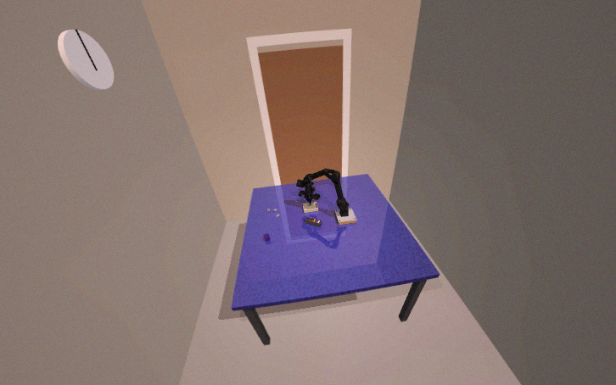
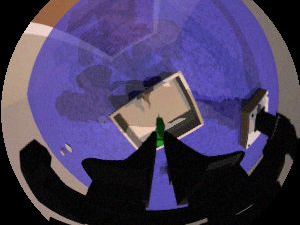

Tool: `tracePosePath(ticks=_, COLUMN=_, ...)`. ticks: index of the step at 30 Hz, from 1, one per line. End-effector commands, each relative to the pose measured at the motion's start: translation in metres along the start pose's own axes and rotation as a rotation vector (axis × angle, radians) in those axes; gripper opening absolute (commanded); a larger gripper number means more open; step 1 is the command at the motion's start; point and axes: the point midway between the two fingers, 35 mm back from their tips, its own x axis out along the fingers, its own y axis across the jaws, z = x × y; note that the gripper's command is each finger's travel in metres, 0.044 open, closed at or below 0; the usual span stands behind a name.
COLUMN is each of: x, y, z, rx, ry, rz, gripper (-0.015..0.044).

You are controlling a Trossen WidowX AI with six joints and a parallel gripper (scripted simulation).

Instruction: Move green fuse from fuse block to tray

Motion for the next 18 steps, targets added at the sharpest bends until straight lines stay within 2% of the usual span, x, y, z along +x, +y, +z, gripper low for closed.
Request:
tracePosePath(ticks=1, x=0.0093, y=-0.0012, z=0.0007, rx=-0.004, ry=-0.004, rz=-0.006, gripper=0.0)
tracePosePath(ticks=7, x=0.0132, y=-0.0015, z=0.0007, rx=-0.004, ry=-0.004, rz=-0.006, gripper=0.0)
tracePosePath(ticks=18, x=0.0096, y=-0.0009, z=0.0, rx=0.0, ry=0.0, rz=-0.003, gripper=0.0289)
